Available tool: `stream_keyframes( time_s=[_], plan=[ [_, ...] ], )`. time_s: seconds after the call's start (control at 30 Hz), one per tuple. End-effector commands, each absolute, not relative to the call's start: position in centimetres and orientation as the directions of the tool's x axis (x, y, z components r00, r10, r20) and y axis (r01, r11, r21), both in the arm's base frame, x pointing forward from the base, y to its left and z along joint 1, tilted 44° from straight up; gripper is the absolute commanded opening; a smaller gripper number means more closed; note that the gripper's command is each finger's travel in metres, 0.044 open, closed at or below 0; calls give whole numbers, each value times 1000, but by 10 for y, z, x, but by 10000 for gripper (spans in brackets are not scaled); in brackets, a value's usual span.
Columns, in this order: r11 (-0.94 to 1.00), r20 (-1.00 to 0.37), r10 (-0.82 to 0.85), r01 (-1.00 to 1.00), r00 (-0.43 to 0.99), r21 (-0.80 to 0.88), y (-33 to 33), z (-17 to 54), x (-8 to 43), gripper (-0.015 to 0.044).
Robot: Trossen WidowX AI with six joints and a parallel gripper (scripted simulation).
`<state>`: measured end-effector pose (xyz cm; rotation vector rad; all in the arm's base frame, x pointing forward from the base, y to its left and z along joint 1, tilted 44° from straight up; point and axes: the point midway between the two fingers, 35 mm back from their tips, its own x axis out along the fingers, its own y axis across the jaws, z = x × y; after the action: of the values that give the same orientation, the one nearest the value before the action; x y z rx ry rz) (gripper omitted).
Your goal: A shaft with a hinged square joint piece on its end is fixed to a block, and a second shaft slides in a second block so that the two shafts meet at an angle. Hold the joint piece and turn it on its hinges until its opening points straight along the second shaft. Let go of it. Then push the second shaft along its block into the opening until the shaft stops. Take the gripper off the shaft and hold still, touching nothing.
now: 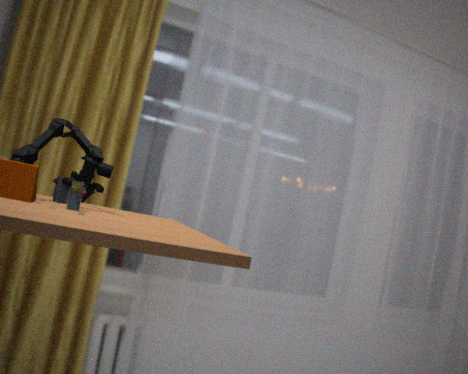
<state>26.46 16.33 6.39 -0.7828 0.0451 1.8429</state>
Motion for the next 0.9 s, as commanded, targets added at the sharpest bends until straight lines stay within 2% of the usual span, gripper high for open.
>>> stream_keyframes(
  time_s=[0.0, 0.13, 0.2, 0.37, 0.57, 0.87],
  plan=[
    [-414, -527, 825, -852, -202, -322, 164, 64, 264, 182],
    [-414, -527, 825, -852, -202, -322, 164, 64, 264, 182],
    [-418, -531, 823, -848, -202, -326, 163, 64, 265, 147],
    [-418, -531, 823, -848, -202, -326, 163, 64, 265, 147],
    [-418, -531, 823, -848, -202, -326, 163, 64, 265, 0],
    [-406, -562, 807, -860, -180, -309, 161, 64, 264, 0]
  ],
)
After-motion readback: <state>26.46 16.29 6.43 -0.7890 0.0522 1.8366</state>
